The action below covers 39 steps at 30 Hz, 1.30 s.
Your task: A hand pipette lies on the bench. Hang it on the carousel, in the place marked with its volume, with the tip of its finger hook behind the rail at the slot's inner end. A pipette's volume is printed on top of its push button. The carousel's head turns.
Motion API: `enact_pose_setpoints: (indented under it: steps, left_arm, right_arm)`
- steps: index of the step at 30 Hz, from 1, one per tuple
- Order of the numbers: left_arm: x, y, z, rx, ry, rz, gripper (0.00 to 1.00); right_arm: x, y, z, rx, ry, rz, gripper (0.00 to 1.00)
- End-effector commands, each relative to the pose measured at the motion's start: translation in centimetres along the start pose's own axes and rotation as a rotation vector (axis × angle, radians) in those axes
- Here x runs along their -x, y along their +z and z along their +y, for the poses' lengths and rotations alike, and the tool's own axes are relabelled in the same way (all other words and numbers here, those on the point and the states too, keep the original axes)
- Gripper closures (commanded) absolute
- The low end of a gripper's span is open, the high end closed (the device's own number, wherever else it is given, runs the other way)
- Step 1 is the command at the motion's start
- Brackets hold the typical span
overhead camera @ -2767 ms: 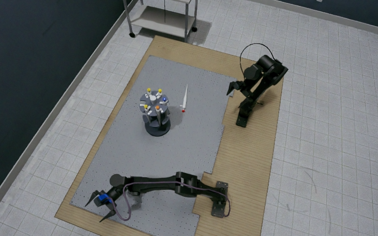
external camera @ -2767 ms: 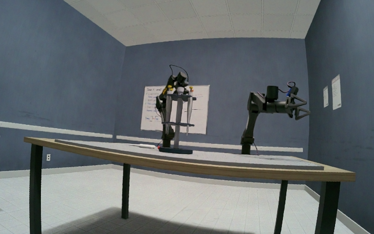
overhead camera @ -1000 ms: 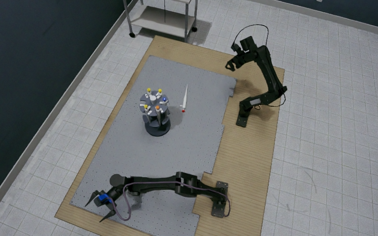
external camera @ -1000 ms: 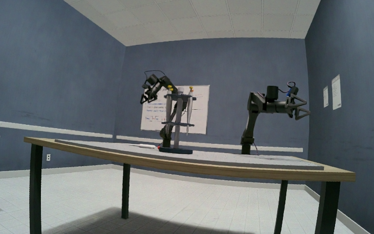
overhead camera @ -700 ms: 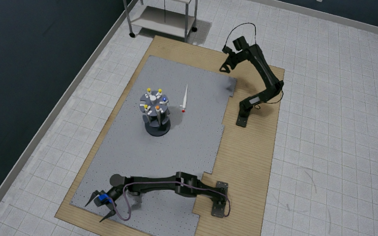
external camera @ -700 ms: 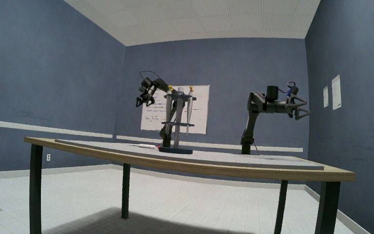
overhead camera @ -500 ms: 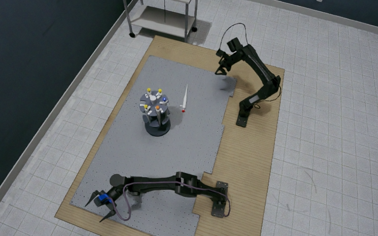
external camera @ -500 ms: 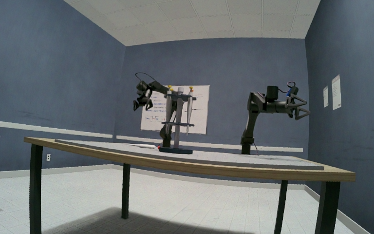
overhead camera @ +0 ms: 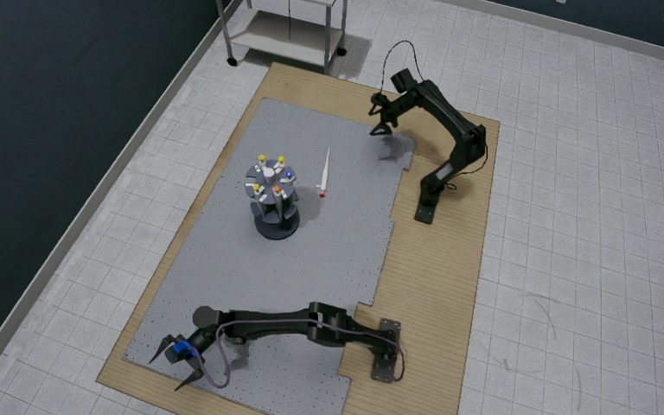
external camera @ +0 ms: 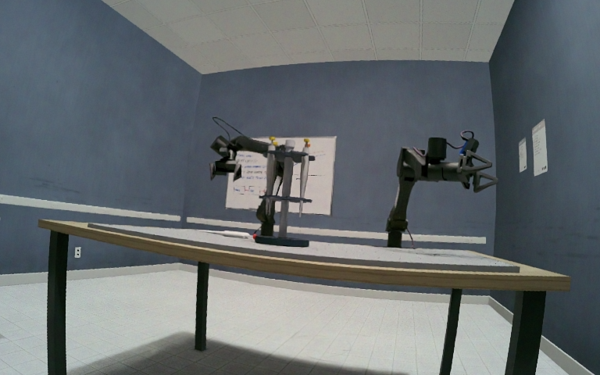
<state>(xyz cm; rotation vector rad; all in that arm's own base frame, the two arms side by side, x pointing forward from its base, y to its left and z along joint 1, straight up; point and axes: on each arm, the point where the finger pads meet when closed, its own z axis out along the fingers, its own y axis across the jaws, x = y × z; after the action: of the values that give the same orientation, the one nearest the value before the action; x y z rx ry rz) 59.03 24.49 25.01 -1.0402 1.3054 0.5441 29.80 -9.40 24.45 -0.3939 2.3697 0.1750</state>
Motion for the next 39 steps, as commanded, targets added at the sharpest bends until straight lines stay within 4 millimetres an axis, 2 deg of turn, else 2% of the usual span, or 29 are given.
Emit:
enact_pose_setpoints:
  steps: [1,5,6,8,9,10,11,15,19,21,23,24,25,26,27,28,31,32,33,34,35,36,39]
  left_arm:
    - [2.0,-0.2,-0.7,-0.016,-0.025,-0.021,0.00]
    - [2.0,-0.2,-0.7,-0.016,-0.025,-0.021,0.00]
    - [4.2,-0.9,-1.2,-0.043,-0.011,-0.014,0.00]
    - [4.1,-1.6,-0.5,-0.057,0.067,0.048,0.00]
    - [6.0,-2.2,-1.4,-0.078,0.059,0.040,0.00]
    - [6.3,-3.1,-1.9,-0.089,0.060,0.043,0.00]
    - [6.3,-3.1,-1.9,-0.089,0.060,0.043,0.00]
    - [8.8,-4.4,-0.9,-0.135,0.157,0.125,0.00]
    - [10.5,-6.7,-0.4,-0.201,0.249,0.214,0.00]
    - [10.5,-6.7,-0.4,-0.201,0.249,0.214,0.00]
    - [11.0,-8.6,-0.9,-0.220,0.252,0.219,0.00]
    - [11.2,-8.9,-0.9,-0.220,0.251,0.219,0.00]
    - [9.2,-8.2,-0.9,-0.211,0.270,0.245,0.00]
    - [9.2,-8.2,-0.9,-0.210,0.270,0.245,0.00]
    - [11.7,-9.1,-0.1,-0.226,0.273,0.240,0.00]
    - [12.1,-9.4,0.4,-0.236,0.294,0.262,0.00]
    - [12.9,-11.5,1.0,-0.274,0.337,0.308,0.00]
    - [12.0,-12.5,1.1,-0.282,0.355,0.330,0.00]
    - [13.3,-13.1,1.1,-0.303,0.360,0.334,0.00]
    - [13.7,-13.3,1.9,-0.308,0.377,0.355,0.00]
    - [13.7,-14.4,1.7,-0.323,0.380,0.357,0.00]
    - [14.1,-14.6,2.5,-0.329,0.398,0.380,0.00]
    - [14.4,-15.1,3.0,-0.339,0.415,0.402,0.00]
  right_arm:
    - [0.9,-0.3,-0.1,0.009,-0.043,-0.045,0.00]
    - [0.9,-0.3,-0.1,0.009,-0.043,-0.045,0.00]
    - [0.9,-0.3,-0.1,0.009,-0.043,-0.045,0.00]
    - [0.9,-0.3,-0.1,0.009,-0.043,-0.045,0.00]
    - [0.9,-0.3,-0.1,0.009,-0.043,-0.045,0.00]
    - [0.9,-0.3,-0.1,0.009,-0.043,-0.045,0.00]
    - [0.9,-0.3,-0.1,0.009,-0.043,-0.045,0.00]
    - [0.9,-0.3,-0.1,0.009,-0.043,-0.045,0.00]
    - [0.9,-0.3,-0.1,0.009,-0.043,-0.045,0.00]
    - [0.9,-0.3,-0.1,0.009,-0.043,-0.045,0.00]
    - [0.9,-0.3,-0.1,0.009,-0.043,-0.045,0.00]
    - [0.9,-0.3,-0.1,0.009,-0.043,-0.045,0.00]
    - [0.9,-0.3,-0.1,0.009,-0.043,-0.045,0.00]
    - [0.9,-0.3,-0.1,0.009,-0.043,-0.045,0.00]
    - [0.9,-0.3,-0.1,0.009,-0.043,-0.045,0.00]
    - [0.9,-0.3,-0.1,0.009,-0.043,-0.045,0.00]
    - [0.9,-0.3,-0.1,0.009,-0.043,-0.045,0.00]
    - [0.9,-0.3,-0.1,0.009,-0.043,-0.045,0.00]
    - [0.9,-0.3,-0.1,0.009,-0.043,-0.045,0.00]
    - [0.9,-0.3,-0.1,0.009,-0.043,-0.045,0.00]
    - [0.9,-0.3,-0.1,0.009,-0.043,-0.045,0.00]
    - [0.9,-0.3,-0.1,0.009,-0.043,-0.045,0.00]
    - [0.9,-0.3,-0.1,0.009,-0.043,-0.045,0.00]
